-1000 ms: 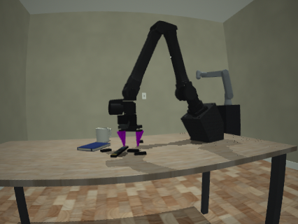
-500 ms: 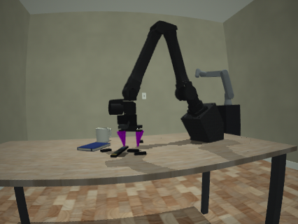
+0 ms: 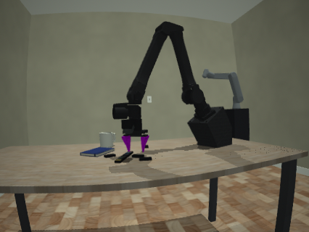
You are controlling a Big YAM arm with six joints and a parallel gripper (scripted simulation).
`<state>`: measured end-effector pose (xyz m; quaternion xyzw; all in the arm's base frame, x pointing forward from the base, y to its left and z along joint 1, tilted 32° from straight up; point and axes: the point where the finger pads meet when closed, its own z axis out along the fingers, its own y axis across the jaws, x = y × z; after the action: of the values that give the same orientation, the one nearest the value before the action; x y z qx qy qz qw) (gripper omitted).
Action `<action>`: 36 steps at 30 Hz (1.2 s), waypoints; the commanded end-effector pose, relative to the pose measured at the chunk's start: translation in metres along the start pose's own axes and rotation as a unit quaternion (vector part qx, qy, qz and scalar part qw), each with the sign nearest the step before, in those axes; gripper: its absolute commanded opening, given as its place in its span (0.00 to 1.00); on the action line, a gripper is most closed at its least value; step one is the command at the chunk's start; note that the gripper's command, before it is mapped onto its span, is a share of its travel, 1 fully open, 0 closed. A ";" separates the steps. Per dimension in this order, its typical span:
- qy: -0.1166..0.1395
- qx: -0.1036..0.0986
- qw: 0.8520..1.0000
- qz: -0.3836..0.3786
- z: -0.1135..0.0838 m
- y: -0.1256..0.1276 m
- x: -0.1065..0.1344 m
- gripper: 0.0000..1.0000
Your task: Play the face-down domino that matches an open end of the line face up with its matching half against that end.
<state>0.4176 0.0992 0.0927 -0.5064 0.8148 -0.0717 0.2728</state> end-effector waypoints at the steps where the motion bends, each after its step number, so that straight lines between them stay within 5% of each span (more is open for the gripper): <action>1: -0.004 0.002 1.000 0.006 0.001 0.000 -0.005 0.69; 36: 0.001 -0.003 1.000 0.008 0.004 0.006 -0.001 0.69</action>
<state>0.4150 0.0999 0.0882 -0.5032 0.8185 -0.0684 0.2685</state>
